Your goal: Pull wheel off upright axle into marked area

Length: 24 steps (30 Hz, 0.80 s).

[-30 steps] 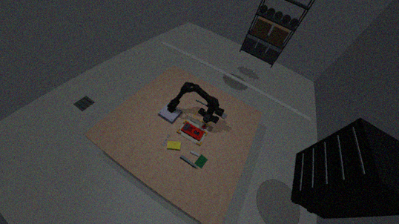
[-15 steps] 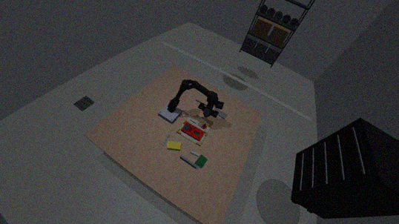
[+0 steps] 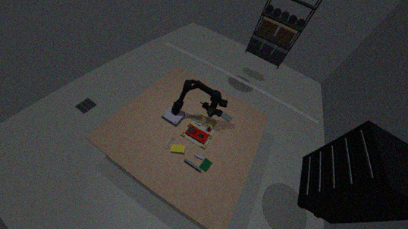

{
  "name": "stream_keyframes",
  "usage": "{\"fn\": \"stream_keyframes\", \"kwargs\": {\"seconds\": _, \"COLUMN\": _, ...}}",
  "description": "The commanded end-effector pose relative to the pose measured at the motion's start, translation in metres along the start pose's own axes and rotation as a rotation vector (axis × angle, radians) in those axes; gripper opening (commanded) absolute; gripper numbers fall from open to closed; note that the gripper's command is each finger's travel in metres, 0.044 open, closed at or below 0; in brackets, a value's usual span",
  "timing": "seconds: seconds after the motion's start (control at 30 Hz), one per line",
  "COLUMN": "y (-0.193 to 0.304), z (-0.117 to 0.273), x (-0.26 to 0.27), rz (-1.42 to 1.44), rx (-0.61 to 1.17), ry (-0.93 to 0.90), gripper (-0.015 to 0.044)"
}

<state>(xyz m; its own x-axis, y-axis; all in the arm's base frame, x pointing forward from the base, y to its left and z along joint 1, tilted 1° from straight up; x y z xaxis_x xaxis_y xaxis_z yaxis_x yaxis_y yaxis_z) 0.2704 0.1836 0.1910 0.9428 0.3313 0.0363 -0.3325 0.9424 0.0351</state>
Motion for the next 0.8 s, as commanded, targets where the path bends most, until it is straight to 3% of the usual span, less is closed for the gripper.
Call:
{"fn": "stream_keyframes", "kwargs": {"seconds": 0.0, "y": 0.0, "z": -0.009, "x": -0.001, "rz": -0.005, "rx": -0.005, "ry": 0.003, "gripper": 0.0}}
{"fn": "stream_keyframes", "kwargs": {"seconds": 0.23, "y": 0.0, "z": -0.026, "x": 0.0, "rz": -0.005, "rx": -0.005, "ry": 0.003, "gripper": 0.0}}
{"fn": "stream_keyframes", "kwargs": {"seconds": 0.63, "y": 0.0, "z": -0.098, "x": -0.002, "rz": -0.005, "rx": -0.005, "ry": 0.003, "gripper": 0.0}}
{"fn": "stream_keyframes", "kwargs": {"seconds": 0.77, "y": 0.0, "z": -0.102, "x": -0.002, "rz": -0.005, "rx": -0.005, "ry": 0.003, "gripper": 0.0}}
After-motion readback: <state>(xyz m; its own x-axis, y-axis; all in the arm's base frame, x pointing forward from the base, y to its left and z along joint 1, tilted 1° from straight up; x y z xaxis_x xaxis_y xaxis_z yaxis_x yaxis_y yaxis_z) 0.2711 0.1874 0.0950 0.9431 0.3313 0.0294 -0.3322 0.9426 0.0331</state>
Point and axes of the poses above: the point midway between the two fingers, 35 mm back from their tips, its own z axis back along the fingers, its own x axis across the jaws, y = z × x, the point moved 8 cm from there along z, back along the fingers, and after that the axes turned 8 degrees about z, right-handed, at the moved point
